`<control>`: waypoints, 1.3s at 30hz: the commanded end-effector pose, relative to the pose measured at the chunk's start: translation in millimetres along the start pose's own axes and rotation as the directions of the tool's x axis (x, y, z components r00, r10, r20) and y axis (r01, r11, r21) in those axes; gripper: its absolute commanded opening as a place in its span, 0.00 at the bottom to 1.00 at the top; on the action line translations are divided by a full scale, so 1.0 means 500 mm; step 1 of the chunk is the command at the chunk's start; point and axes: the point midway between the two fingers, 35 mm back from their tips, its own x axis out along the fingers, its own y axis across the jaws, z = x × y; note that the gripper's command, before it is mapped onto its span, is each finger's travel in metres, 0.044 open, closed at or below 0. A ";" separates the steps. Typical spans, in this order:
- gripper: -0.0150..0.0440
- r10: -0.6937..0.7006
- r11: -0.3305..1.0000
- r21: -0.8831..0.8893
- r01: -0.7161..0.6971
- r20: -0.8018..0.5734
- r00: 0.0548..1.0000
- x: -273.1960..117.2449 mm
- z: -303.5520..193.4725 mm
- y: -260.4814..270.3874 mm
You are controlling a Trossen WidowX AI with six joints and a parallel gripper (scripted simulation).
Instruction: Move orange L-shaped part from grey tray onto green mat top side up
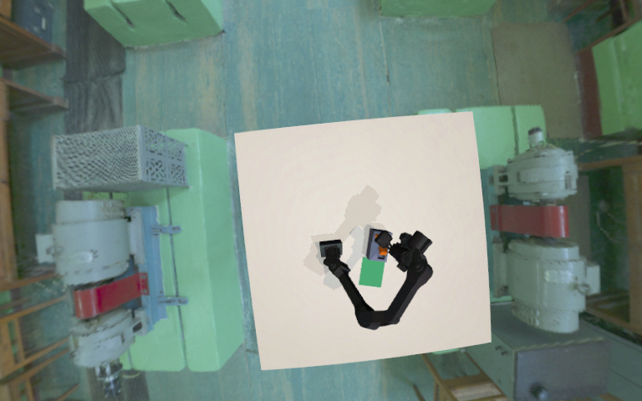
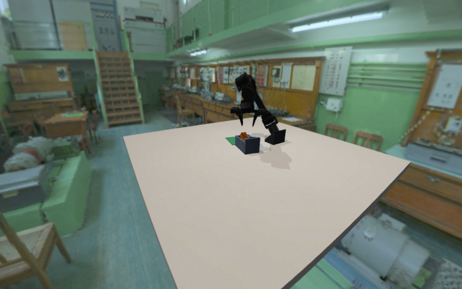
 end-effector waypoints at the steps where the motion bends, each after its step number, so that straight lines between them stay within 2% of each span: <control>1: 0.73 -0.005 0.831 -0.556 -0.002 -0.012 1.000 0.001 -0.053 -0.040; 12: 0.73 -0.005 0.823 -0.568 -0.003 -0.012 1.000 0.003 -0.054 -0.041; 20: 0.73 -0.006 0.823 -0.567 -0.002 -0.012 1.000 0.061 -0.055 -0.042; 39: 0.73 -0.006 0.824 -0.567 -0.001 -0.011 1.000 0.113 -0.053 -0.043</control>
